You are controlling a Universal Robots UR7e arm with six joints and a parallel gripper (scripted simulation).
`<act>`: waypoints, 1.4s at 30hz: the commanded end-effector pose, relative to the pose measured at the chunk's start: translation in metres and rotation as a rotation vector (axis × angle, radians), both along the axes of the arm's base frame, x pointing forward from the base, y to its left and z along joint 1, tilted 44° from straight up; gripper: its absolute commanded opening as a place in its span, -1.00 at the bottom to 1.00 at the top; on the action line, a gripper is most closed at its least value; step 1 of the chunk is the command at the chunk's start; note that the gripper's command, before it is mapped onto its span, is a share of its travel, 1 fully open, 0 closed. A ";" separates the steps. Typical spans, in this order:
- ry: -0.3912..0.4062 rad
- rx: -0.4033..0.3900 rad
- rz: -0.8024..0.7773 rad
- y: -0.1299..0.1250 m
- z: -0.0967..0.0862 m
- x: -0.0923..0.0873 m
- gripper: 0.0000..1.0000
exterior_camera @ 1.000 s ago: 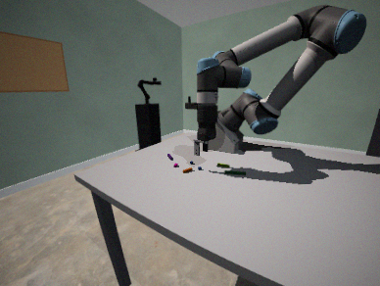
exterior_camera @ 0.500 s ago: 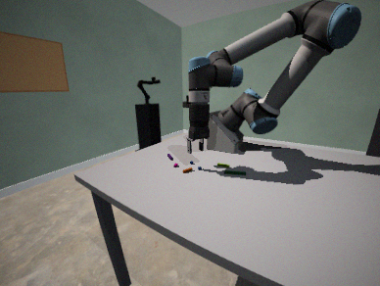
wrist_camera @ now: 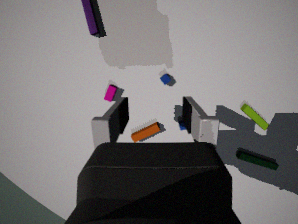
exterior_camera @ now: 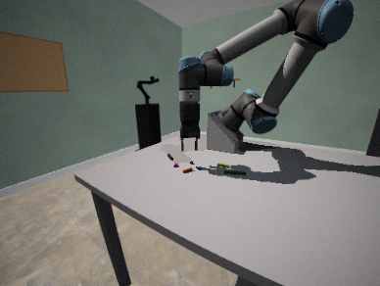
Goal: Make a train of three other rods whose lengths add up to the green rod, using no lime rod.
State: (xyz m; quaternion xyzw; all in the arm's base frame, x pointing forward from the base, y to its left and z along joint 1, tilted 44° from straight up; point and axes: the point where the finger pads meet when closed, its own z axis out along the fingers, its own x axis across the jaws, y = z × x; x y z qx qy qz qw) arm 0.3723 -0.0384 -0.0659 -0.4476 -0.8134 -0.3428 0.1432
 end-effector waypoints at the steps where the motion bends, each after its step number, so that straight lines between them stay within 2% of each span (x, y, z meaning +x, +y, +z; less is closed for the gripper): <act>1: 0.114 0.012 -0.122 -0.009 -0.007 0.001 1.00; 4: 0.133 0.014 -0.142 -0.010 -0.008 0.002 1.00; 6: 0.199 0.021 -0.211 -0.015 -0.012 0.002 1.00; 19: 0.444 0.048 -0.470 -0.032 -0.029 0.006 1.00; 21: 0.444 0.048 -0.470 -0.032 -0.029 0.006 1.00; 24: 0.527 0.057 -0.558 -0.037 -0.035 0.007 1.00; 36: 0.754 0.082 -0.797 -0.052 -0.053 0.012 1.00; 38: 0.754 0.082 -0.797 -0.052 -0.053 0.012 1.00; 42: 0.838 0.092 -0.885 -0.058 -0.060 0.014 1.00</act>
